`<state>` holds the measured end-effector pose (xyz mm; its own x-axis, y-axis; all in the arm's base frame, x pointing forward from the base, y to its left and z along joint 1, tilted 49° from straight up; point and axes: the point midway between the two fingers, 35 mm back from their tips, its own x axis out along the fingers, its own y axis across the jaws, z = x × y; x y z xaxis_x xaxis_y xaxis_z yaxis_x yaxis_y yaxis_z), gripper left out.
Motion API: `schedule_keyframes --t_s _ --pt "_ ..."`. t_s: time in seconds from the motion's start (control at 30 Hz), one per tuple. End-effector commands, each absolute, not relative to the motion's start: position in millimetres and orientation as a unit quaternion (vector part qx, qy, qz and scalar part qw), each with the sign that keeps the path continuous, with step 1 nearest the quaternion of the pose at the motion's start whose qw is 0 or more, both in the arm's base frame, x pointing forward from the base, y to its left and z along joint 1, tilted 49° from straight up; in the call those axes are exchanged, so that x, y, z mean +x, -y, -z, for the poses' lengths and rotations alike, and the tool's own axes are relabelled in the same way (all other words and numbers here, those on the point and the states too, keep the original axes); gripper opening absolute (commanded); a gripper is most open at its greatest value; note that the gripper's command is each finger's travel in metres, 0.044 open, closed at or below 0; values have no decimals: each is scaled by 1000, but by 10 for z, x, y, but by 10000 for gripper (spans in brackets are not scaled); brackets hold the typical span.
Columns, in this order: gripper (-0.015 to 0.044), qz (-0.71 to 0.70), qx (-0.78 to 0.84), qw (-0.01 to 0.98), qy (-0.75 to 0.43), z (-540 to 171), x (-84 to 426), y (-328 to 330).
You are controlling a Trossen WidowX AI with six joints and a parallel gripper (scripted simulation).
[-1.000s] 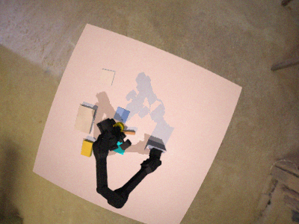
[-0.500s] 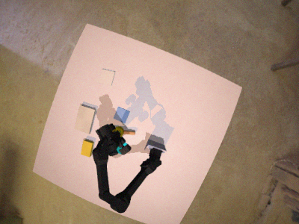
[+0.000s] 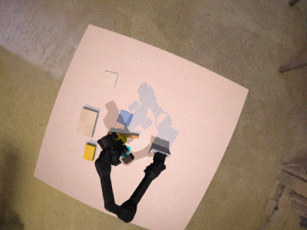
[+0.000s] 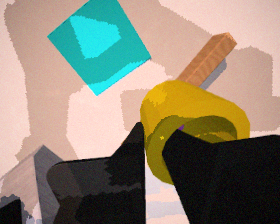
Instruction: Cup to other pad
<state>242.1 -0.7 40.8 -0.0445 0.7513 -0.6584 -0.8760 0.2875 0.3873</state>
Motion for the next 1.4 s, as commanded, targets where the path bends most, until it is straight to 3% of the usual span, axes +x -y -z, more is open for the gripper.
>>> schedule_keyframes --t_s 0.0,1.37 --pt "0 -591 -76 689 -412 -489 2398 -49" --pt "0 -592 -74 688 -412 -1089 2158 -521"
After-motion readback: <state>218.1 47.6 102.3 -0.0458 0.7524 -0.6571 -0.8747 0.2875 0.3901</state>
